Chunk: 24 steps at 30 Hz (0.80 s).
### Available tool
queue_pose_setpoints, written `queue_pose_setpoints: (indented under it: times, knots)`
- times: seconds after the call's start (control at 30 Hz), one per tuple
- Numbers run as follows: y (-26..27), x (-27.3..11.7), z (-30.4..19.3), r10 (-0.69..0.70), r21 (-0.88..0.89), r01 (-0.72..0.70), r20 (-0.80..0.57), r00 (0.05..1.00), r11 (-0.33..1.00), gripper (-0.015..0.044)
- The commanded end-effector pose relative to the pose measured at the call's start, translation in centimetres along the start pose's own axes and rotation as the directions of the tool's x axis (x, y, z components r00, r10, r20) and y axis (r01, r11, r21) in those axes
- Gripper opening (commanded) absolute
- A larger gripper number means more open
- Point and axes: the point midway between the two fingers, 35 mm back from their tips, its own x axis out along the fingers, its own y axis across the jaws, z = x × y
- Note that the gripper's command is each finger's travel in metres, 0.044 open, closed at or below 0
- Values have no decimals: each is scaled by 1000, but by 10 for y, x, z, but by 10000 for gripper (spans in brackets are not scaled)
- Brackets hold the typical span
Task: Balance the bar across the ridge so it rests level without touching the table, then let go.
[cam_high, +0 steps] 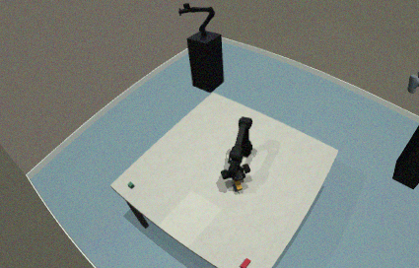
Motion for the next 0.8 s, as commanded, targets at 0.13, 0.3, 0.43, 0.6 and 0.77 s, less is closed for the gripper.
queue_pose_setpoints:
  times: [0.13,0.3,0.43,0.6,0.77]
  knots:
    - [0,0,0,0,0,0,0,1000,1000,0]
    - [0,0,0,0,0,0,0,1000,1000,0]
    - [0,0,0,0,0,0,0,1000,1000,53]
    - [0,0,0,0,0,0,0,1000,1000,167]
    - [0,0,0,0,0,0,0,1000,1000,167]
